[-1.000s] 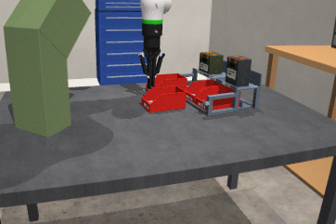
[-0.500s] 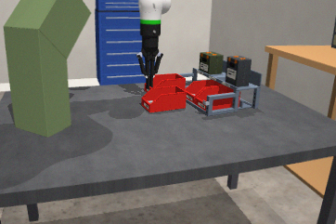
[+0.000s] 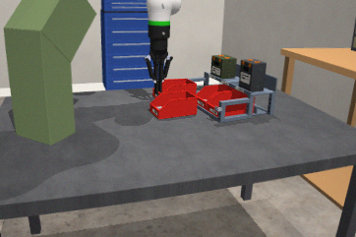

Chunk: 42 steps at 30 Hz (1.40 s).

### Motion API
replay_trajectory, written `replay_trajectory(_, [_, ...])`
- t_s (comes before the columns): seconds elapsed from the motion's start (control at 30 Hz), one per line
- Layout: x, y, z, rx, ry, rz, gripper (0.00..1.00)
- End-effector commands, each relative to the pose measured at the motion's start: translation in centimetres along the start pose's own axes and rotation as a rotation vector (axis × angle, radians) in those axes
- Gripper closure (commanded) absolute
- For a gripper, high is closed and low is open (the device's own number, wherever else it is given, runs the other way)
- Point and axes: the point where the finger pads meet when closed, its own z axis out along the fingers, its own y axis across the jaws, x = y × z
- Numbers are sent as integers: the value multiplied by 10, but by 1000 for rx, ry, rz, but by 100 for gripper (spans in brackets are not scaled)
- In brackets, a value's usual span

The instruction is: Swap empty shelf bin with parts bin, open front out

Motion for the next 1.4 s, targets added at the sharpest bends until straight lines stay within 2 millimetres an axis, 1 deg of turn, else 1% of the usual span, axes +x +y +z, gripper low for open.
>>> replay_trajectory(0.0, [0,0,0,1,0,0,90])
replay_trajectory(0.47, [0,3,0,1,0,0,90])
replay_trajectory(0.83, [0,18,0,1,0,0,90])
replay_trajectory(1.37, [0,33,0,1,0,0,90])
